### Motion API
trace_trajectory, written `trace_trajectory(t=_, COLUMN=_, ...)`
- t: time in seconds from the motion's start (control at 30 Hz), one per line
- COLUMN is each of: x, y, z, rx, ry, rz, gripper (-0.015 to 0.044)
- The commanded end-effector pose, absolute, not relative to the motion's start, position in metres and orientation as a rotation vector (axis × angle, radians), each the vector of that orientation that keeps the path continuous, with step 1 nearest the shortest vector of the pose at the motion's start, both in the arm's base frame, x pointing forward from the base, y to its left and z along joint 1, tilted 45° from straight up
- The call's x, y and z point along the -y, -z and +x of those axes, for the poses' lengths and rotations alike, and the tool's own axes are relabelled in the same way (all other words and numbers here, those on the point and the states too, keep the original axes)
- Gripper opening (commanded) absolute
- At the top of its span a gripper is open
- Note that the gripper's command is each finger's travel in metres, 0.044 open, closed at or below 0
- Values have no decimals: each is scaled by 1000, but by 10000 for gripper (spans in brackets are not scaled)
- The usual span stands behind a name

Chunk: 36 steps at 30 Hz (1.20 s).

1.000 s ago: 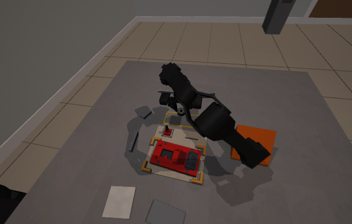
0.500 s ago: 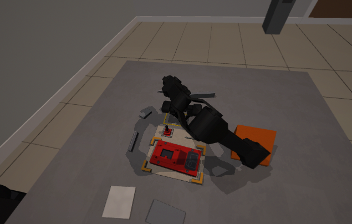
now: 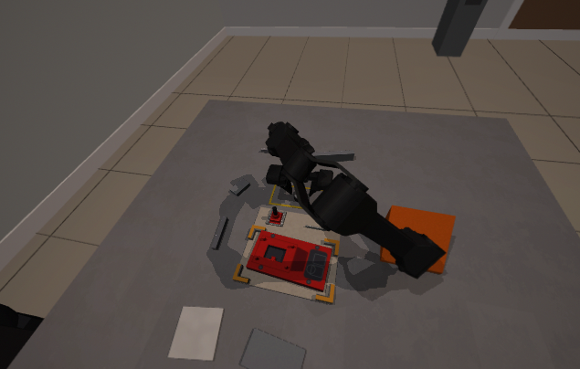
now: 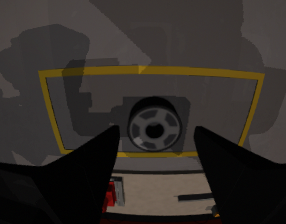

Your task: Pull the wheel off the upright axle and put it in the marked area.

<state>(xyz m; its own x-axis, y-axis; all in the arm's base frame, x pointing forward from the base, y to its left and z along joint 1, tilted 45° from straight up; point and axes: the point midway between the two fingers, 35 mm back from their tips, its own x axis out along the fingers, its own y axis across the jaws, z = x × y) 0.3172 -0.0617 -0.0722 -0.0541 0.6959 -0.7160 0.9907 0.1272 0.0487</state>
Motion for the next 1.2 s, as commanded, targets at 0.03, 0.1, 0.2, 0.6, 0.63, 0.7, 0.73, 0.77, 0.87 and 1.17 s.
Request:
trace_trajectory(t=0.03, x=94, y=42, z=321, rx=-1795, ry=636, rz=1631, gripper=300)
trace_trajectory(t=0.1, x=99, y=36, z=321, rx=-1795, ry=636, rz=1632, gripper=300)
trace_trajectory(t=0.2, x=99, y=36, z=321, rx=-1795, ry=636, rz=1632, gripper=300)
trace_trajectory(t=0.6, x=116, y=-14, z=238, rx=-1799, ry=643, rz=1632, gripper=440)
trace_trajectory(t=0.63, x=117, y=-15, z=236, rx=-1799, ry=642, rz=1631, gripper=440)
trace_trajectory(t=0.7, x=117, y=-15, z=236, rx=-1799, ry=642, rz=1631, gripper=440)
trace_trajectory(t=0.73, x=117, y=-15, z=236, rx=-1799, ry=642, rz=1631, gripper=440)
trace_trajectory(t=0.77, x=117, y=-15, z=236, rx=-1799, ry=642, rz=1631, gripper=440)
trace_trajectory(t=0.87, x=117, y=-15, z=236, rx=-1799, ry=642, rz=1631, gripper=440)
trace_trajectory(t=1.17, x=117, y=-15, z=236, rx=-1799, ry=642, rz=1631, gripper=440)
